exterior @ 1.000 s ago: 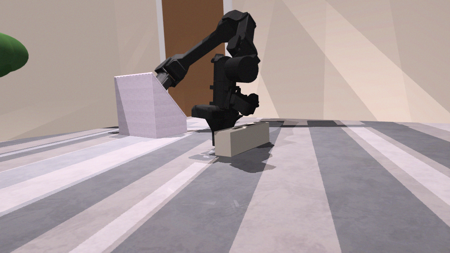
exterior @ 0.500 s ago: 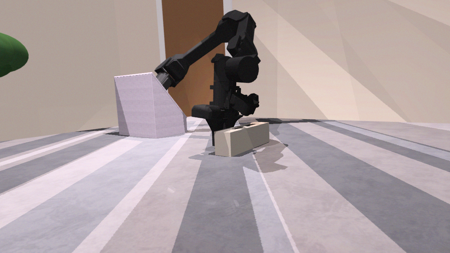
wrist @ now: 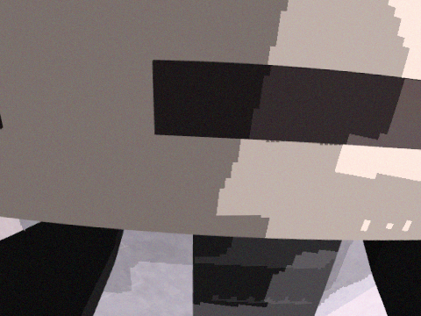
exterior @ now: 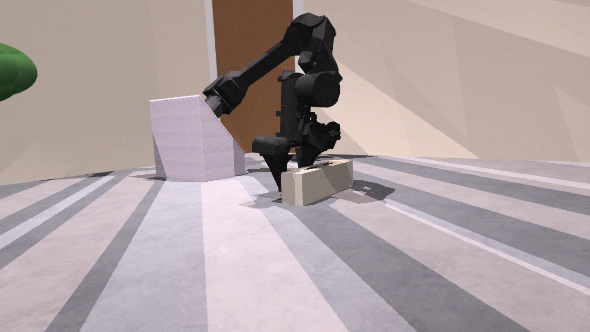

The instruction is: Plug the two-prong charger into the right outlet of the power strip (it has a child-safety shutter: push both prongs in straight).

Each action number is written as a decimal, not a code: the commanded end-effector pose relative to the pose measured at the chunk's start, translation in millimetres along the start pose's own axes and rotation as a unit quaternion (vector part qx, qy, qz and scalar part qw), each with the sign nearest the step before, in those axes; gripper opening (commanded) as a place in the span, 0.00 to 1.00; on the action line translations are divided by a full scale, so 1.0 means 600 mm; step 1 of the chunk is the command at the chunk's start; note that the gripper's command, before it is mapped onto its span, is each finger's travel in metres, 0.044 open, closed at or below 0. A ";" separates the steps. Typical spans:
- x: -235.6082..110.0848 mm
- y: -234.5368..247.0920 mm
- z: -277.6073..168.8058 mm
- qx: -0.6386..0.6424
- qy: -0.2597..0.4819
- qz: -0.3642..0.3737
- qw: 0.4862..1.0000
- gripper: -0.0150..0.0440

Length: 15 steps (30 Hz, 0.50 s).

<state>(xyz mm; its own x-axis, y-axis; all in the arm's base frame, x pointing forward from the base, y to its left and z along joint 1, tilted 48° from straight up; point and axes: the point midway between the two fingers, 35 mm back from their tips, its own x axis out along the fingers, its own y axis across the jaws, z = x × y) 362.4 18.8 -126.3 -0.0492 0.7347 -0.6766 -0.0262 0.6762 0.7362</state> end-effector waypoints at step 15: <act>0.001 0.000 -0.005 -0.003 -0.004 0.000 1.000 1.00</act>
<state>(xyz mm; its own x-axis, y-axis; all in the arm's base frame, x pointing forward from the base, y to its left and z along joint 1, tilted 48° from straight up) 359.8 18.7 -127.2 -0.0461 0.7342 -0.6773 -0.0268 0.6769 0.7356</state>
